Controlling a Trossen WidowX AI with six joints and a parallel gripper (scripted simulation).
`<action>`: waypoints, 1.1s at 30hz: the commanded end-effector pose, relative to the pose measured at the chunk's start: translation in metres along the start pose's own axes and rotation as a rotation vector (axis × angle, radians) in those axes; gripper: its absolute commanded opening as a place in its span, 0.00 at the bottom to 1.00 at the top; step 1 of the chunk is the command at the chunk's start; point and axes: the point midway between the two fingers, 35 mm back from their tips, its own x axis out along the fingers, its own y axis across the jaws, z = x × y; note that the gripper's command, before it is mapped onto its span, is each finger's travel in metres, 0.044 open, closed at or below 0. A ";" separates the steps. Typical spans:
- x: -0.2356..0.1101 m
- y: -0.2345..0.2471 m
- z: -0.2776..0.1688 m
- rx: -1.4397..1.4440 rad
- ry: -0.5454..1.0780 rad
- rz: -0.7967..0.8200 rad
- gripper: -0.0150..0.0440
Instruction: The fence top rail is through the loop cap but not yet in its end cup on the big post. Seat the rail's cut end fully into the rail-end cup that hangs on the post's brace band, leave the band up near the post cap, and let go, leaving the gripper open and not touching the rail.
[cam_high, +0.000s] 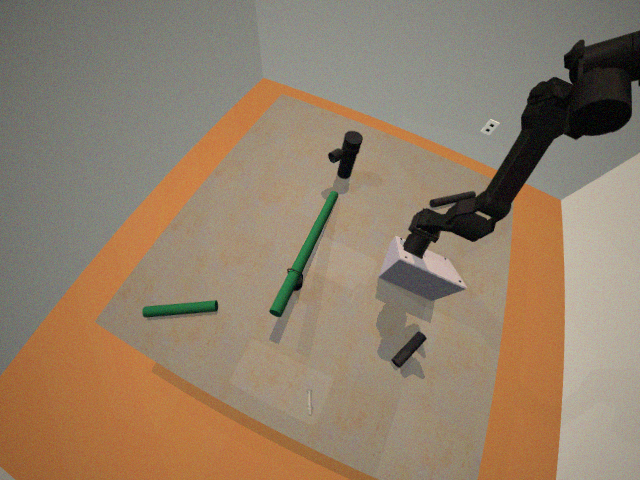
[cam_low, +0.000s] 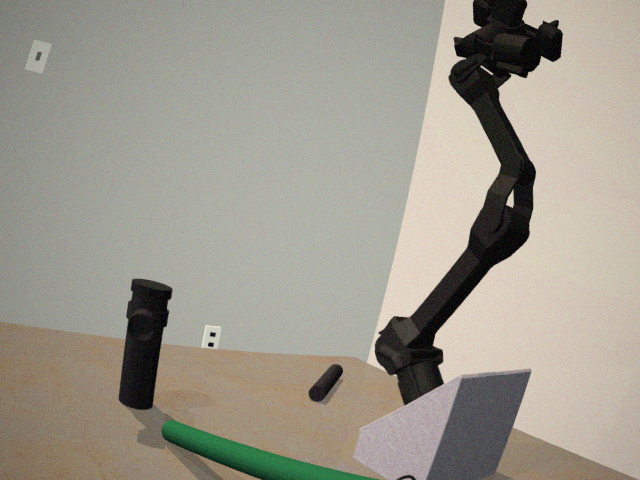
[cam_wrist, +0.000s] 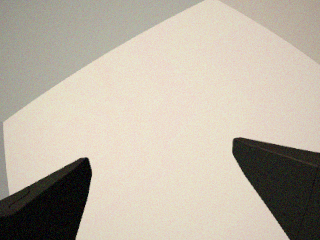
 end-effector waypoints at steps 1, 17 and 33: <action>0.000 0.002 -0.001 -0.002 0.000 0.004 0.98; -0.016 0.165 -0.156 -0.026 0.289 0.431 1.00; -0.181 0.323 -0.293 0.023 0.686 0.987 1.00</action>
